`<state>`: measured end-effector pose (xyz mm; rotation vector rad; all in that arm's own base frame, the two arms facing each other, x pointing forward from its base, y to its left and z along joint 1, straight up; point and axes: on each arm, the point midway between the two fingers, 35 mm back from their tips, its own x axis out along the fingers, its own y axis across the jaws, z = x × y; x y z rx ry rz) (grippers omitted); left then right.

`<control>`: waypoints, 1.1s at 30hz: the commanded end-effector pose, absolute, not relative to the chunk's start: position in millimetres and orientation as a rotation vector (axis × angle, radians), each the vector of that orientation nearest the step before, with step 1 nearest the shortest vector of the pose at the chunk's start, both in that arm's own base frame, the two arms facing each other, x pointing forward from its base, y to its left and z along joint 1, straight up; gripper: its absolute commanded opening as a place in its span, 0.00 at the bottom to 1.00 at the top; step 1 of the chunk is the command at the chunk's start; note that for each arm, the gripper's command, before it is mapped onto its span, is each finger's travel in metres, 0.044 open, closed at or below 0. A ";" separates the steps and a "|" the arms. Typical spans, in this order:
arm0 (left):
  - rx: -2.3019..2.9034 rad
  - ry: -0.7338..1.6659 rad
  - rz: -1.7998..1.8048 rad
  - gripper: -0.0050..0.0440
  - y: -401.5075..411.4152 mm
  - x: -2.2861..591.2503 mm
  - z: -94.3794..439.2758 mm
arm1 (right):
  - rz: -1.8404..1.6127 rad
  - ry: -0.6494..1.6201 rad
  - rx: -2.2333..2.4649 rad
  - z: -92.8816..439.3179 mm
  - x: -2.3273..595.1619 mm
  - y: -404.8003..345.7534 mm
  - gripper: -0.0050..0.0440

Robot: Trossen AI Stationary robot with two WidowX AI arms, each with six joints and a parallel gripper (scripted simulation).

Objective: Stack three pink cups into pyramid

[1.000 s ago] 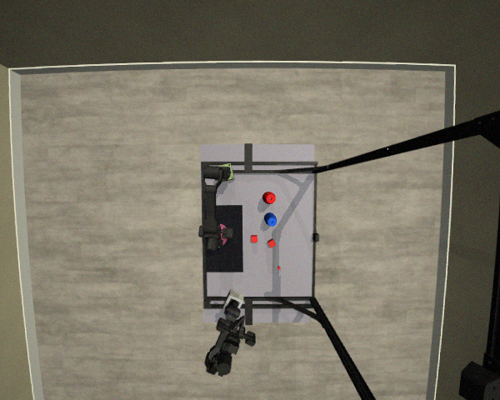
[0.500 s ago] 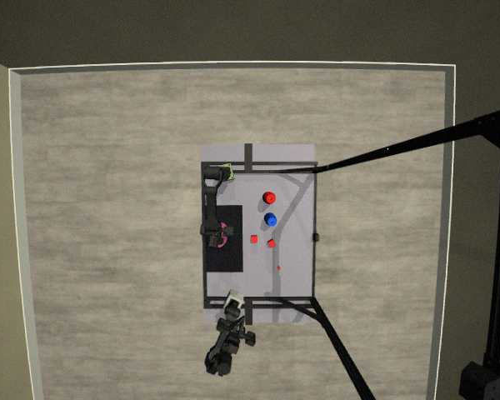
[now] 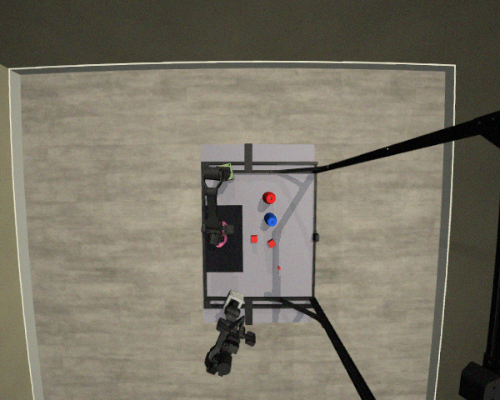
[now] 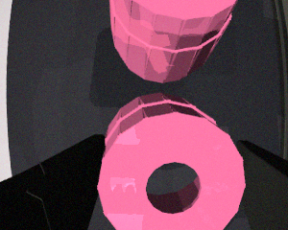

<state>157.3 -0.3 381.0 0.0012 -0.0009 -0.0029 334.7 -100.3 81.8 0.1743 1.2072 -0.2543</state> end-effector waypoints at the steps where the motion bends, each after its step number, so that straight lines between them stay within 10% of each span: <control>1: 0.000 0.000 0.000 0.10 0.0 157.3 380.7 | -0.253 1.213 0.177 76.1 333.4 -99.5 0.10; 33: 0.000 0.000 0.000 0.10 0.0 157.3 380.7 | -0.255 1.205 0.174 50.3 334.4 -100.3 0.10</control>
